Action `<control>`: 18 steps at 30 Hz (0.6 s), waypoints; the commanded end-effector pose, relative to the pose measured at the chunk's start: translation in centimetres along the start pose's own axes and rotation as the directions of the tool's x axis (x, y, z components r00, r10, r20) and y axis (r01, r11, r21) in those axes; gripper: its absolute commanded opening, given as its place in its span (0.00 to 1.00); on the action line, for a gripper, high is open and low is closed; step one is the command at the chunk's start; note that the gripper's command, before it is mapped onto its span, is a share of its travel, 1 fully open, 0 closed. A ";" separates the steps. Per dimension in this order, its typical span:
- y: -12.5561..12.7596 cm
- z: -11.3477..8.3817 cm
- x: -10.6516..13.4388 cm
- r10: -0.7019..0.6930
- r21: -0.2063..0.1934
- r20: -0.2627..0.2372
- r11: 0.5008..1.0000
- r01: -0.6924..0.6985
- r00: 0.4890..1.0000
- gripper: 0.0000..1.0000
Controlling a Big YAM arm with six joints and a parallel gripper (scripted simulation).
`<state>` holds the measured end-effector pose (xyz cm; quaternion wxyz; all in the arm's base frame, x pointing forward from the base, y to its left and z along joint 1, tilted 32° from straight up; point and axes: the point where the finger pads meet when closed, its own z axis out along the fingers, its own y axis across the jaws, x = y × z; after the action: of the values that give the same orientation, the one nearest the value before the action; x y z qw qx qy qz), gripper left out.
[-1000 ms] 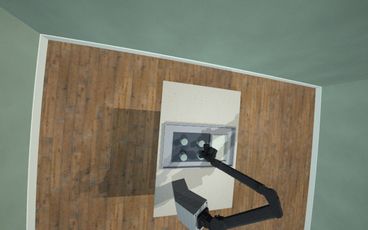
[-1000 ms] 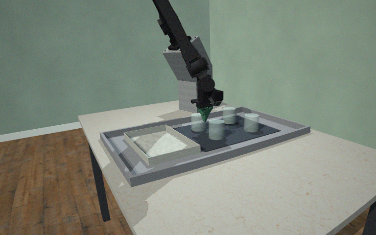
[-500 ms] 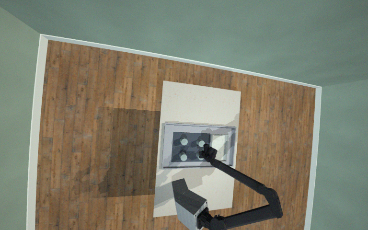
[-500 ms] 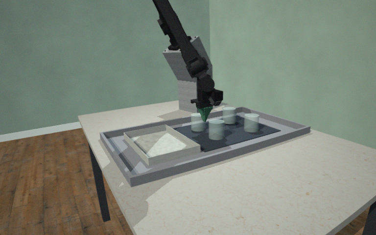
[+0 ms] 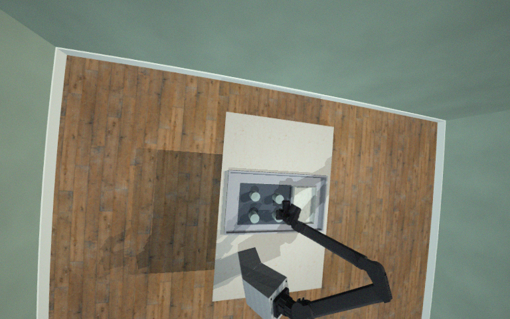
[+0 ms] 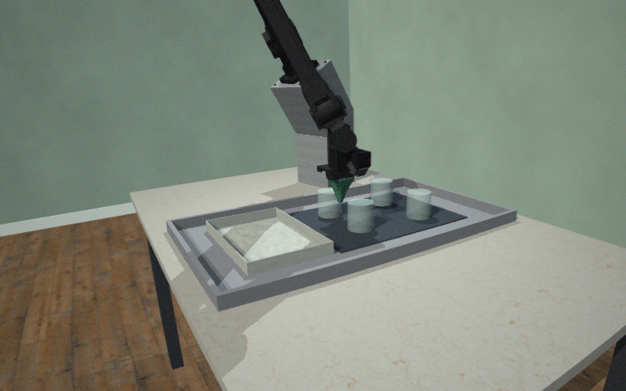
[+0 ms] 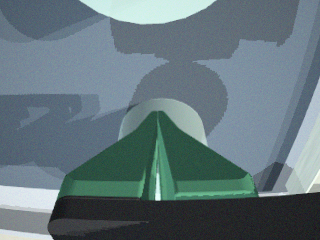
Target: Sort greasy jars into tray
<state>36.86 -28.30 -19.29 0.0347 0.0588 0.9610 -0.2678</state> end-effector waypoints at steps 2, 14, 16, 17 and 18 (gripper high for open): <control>-1.0 -0.4 0.0 0.011 0.008 0.015 1.000 -0.011 1.000 0.00; -1.0 -0.4 0.2 0.011 0.008 0.015 1.000 -0.011 1.000 0.00; -1.0 -0.4 0.2 0.011 0.008 0.015 1.000 -0.011 1.000 0.00; -1.0 -0.4 0.2 0.011 0.008 0.015 1.000 -0.011 1.000 0.00; -1.0 -0.4 0.2 0.011 0.008 0.015 1.000 -0.011 1.000 0.00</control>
<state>36.65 -28.29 -19.34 0.0346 0.0588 0.9611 -0.2677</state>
